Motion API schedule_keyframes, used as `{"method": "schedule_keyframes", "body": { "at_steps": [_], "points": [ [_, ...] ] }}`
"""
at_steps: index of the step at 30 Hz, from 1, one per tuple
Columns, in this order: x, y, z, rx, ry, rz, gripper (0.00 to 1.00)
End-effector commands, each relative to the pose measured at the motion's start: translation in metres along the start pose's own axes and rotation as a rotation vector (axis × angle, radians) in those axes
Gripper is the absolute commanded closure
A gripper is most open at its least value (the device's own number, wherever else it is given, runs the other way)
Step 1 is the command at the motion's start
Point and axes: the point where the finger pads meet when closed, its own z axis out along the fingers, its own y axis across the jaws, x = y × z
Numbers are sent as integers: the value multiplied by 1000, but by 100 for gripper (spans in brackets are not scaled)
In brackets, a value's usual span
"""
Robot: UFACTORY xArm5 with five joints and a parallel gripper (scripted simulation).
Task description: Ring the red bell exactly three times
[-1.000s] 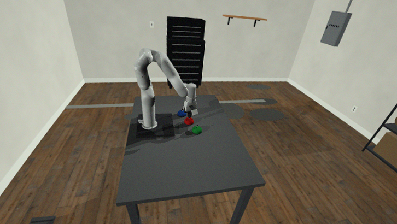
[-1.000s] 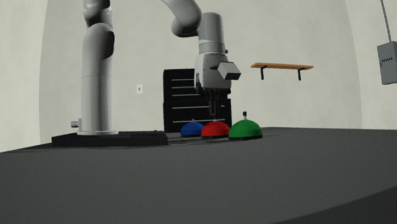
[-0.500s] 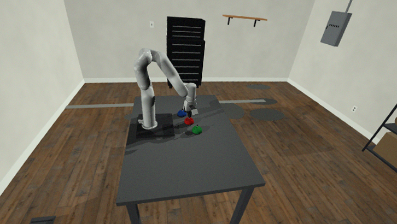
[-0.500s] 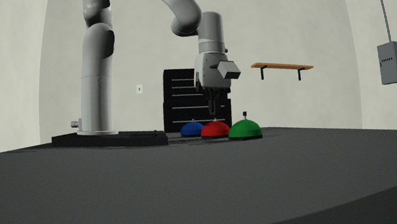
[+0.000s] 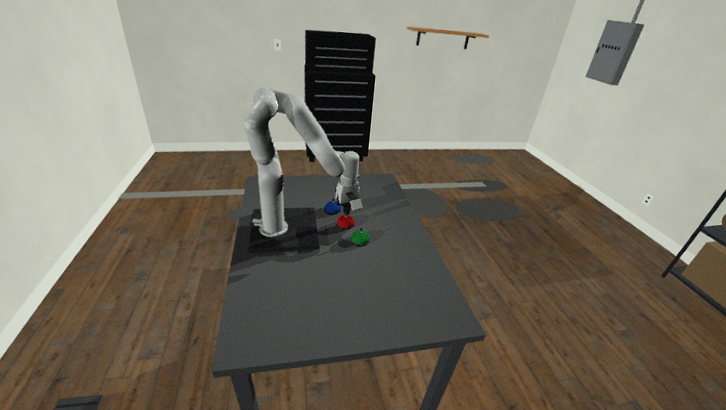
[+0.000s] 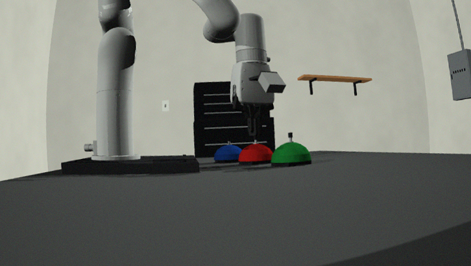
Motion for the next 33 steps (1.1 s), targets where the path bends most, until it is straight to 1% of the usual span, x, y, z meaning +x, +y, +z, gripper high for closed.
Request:
{"method": "schedule_keyframes", "body": {
  "at_steps": [1, 15, 25, 33],
  "points": [
    [0, -1, -1, 3, 1, 0, 100],
    [0, -1, -1, 3, 1, 0, 100],
    [0, -2, -7, 3, 1, 0, 100],
    [0, -2, -7, 3, 1, 0, 100]
  ]
}}
